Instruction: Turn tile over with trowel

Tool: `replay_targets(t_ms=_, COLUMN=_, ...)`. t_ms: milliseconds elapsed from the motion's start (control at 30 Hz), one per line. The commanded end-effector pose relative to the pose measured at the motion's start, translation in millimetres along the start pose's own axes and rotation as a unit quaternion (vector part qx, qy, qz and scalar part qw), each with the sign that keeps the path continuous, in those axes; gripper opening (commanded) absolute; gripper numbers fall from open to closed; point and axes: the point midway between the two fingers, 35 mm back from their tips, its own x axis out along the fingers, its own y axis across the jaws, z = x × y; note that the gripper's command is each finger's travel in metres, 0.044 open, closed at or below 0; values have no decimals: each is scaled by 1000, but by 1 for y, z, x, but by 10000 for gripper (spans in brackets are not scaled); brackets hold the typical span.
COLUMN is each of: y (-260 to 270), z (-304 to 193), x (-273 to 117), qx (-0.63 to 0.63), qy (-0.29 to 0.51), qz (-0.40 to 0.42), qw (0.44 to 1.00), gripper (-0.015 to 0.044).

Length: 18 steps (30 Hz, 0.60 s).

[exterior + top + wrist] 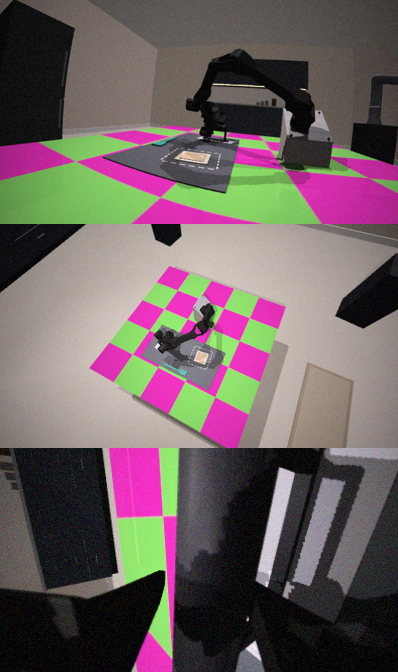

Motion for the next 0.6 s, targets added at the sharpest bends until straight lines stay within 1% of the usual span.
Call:
replay_targets(t_ms=0, y=0, z=0, x=0, qx=1, qy=0, qz=1, qw=1000, gripper=300)
replay_targets(t_ms=200, y=0, z=0, x=-1, qx=1, qy=0, qz=1, qw=1000, gripper=300)
replay_targets(t_ms=267, y=0, z=-1, x=-10, qx=1, qy=0, qz=1, qw=1000, gripper=300)
replay_targets(t_ms=467, y=0, z=-1, x=-55, qx=0, qy=0, qz=0, qw=1000, gripper=300)
replay_targets(t_ms=567, y=0, z=0, x=-60, qx=-1, qy=0, qz=0, qw=1000, gripper=300)
